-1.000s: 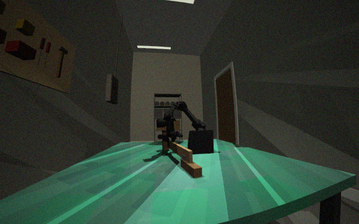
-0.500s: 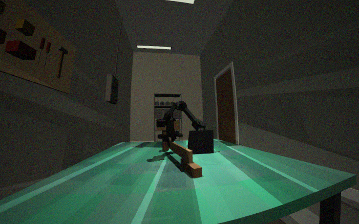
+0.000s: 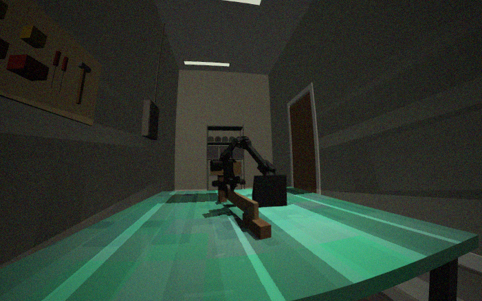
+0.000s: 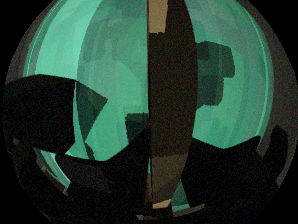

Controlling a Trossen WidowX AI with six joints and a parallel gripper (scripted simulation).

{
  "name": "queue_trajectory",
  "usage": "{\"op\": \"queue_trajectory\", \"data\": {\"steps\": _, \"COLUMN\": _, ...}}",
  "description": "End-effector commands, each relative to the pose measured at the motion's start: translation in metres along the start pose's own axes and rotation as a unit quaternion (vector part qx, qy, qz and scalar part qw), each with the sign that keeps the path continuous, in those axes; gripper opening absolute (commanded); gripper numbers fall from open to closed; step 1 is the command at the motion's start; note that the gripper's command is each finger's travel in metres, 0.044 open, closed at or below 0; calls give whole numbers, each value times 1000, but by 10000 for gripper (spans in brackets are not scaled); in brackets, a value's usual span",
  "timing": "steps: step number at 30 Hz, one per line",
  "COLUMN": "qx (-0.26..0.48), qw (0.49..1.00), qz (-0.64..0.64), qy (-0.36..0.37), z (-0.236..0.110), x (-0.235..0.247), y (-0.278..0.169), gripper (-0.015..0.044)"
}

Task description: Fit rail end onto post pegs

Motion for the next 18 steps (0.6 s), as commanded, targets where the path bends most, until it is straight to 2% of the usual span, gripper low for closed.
{"op": "queue_trajectory", "data": {"steps": 1, "qx": -1, "qw": 1000, "qz": 0, "qy": -7, "z": -5, "x": -1, "y": 0, "gripper": 0}}
{"op": "queue_trajectory", "data": {"steps": 18, "qx": -1, "qw": 1000, "qz": 0, "qy": -6, "z": -1, "x": -1, "y": 0, "gripper": 0}}
Point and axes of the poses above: the point midway between the two fingers, 35 mm back from their tips, its own z axis out along the fingers, its own x axis across the jaws, y = z × x, the point moved 5 cm from there along -z, back along the fingers, and after that the axes turned 11 degrees about -z, right-handed, at the moved point
